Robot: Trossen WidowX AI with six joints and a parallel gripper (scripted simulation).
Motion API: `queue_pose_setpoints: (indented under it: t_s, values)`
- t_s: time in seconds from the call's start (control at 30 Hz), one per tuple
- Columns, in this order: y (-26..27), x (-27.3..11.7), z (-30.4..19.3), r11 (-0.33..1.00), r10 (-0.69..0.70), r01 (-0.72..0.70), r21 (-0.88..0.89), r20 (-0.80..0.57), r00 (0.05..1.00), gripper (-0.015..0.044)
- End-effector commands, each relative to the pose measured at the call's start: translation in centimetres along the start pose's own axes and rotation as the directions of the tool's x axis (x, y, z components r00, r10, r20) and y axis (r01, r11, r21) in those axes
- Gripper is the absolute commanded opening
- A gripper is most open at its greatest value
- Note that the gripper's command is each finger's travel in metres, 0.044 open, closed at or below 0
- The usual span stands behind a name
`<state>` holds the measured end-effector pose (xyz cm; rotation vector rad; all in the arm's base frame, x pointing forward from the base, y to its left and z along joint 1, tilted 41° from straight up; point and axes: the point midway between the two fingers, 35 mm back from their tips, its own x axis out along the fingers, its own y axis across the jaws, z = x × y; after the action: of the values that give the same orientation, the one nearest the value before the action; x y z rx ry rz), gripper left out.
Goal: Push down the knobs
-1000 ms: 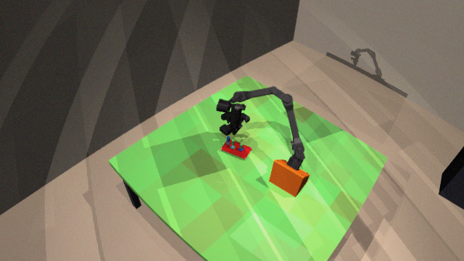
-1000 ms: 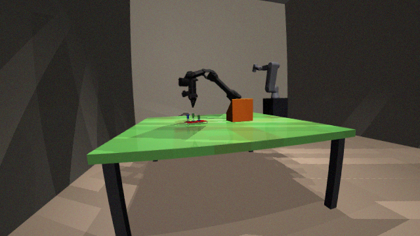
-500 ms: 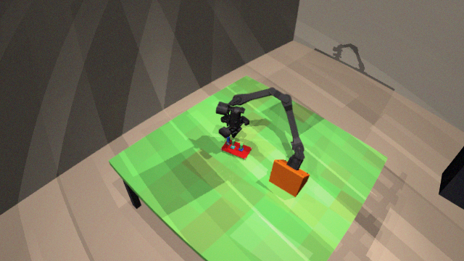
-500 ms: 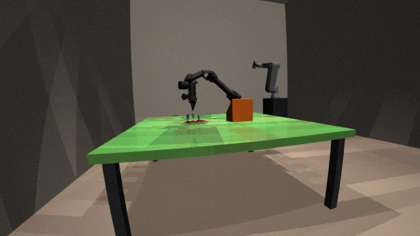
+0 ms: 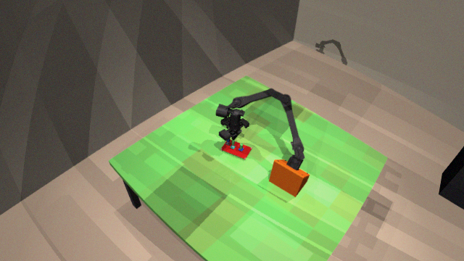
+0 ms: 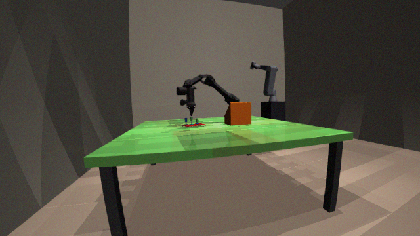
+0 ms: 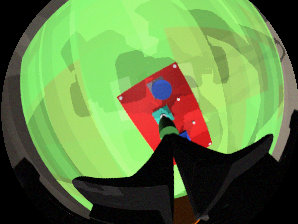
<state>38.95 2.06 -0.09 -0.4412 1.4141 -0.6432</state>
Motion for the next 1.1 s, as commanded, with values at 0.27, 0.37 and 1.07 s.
queue_pose_setpoints:
  t_s: [0.27, 0.37, 1.07]
  values:
    - [-0.03, 0.25, 0.02, 1.0, -0.003, 0.003, -0.004, 0.002, 1.0, 0.0]
    - [-0.03, 0.33, 0.02, 1.0, -0.003, 0.003, -0.004, 0.002, 1.0, 0.0]
    - [-0.03, 0.54, 0.02, 1.0, -0.003, 0.003, -0.004, 0.002, 1.0, 0.0]
